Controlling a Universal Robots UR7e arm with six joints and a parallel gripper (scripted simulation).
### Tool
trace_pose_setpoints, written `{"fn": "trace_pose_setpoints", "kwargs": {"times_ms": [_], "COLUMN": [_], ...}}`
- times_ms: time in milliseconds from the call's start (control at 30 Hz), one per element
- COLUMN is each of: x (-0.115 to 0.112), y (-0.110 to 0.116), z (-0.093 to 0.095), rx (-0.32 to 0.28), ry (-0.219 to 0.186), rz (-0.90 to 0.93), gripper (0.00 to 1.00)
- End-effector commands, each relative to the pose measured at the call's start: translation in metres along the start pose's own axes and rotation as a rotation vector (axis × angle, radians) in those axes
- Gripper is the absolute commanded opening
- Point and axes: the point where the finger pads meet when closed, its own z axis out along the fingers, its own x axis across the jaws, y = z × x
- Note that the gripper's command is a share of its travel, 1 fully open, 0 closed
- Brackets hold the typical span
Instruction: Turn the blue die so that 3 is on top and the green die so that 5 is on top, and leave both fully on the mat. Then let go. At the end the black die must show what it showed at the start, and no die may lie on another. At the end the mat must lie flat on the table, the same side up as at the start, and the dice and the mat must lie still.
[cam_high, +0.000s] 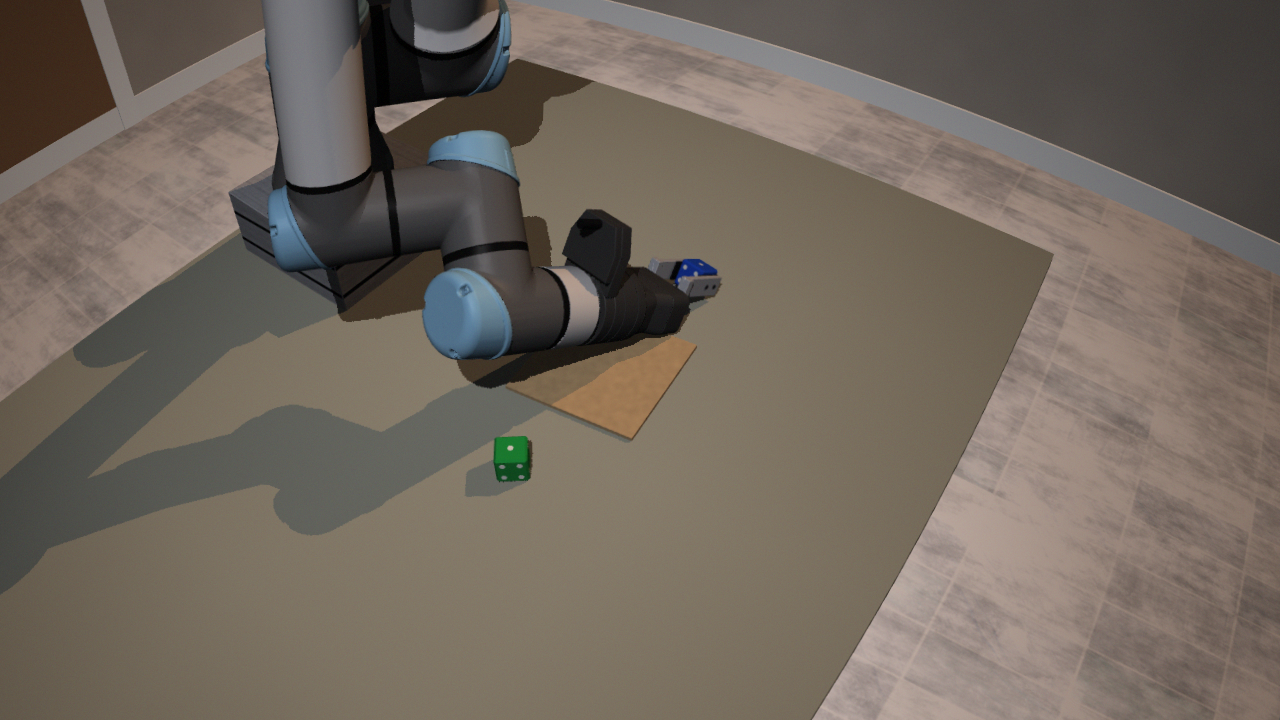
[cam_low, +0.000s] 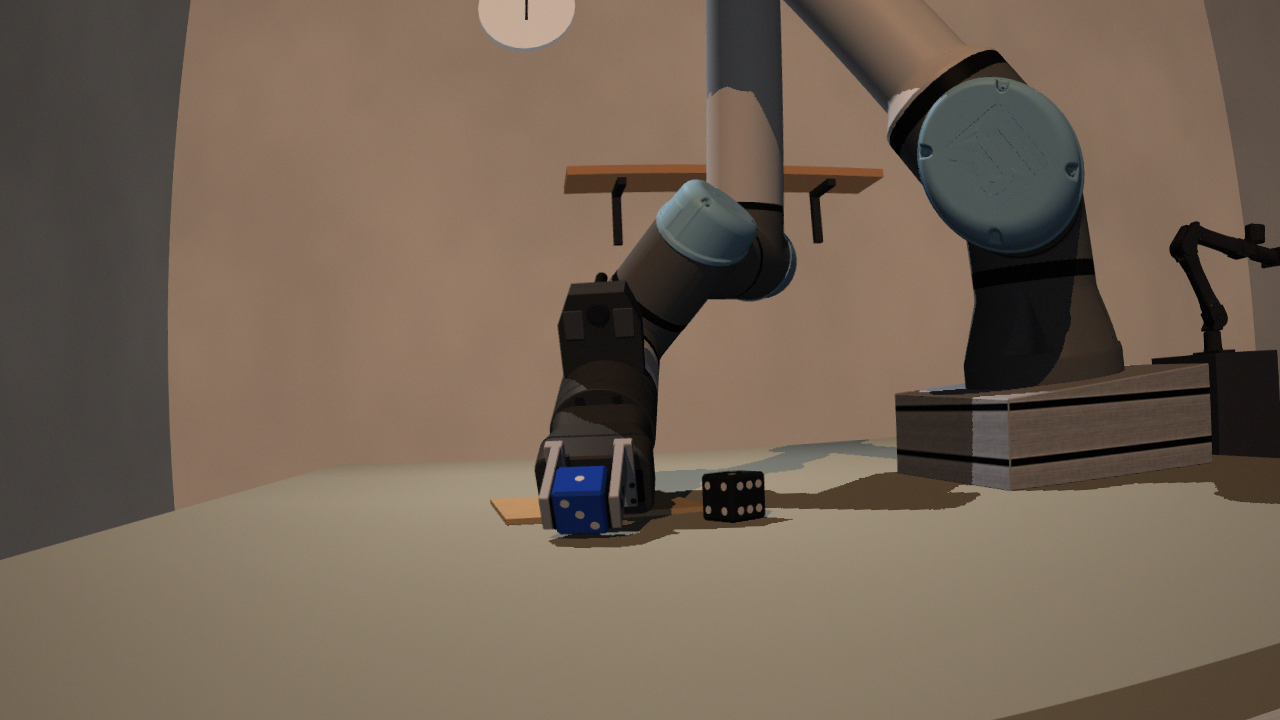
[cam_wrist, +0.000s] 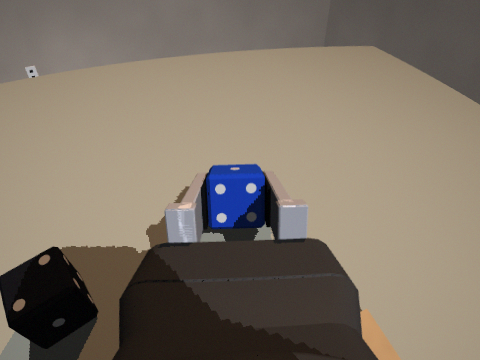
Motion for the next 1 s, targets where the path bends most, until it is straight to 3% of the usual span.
{"fn": "trace_pose_setpoints", "kwargs": {"times_ms": [0, 133, 267, 400, 967], "x": [0.0003, 0.0003, 0.0003, 0.0003, 0.0003], "y": [-0.0002, -0.0002, -0.0002, -0.0002, -0.0002], "z": [-0.0001, -0.0001, -0.0001, -0.0001, -0.0001], "rx": [0.000, 0.000, 0.000, 0.000, 0.000], "ry": [0.001, 0.001, 0.001, 0.001, 0.001], "rz": [-0.001, -0.001, -0.001, -0.001, -0.001], "gripper": [0.63, 0.75, 0.75, 0.87, 0.87]}}
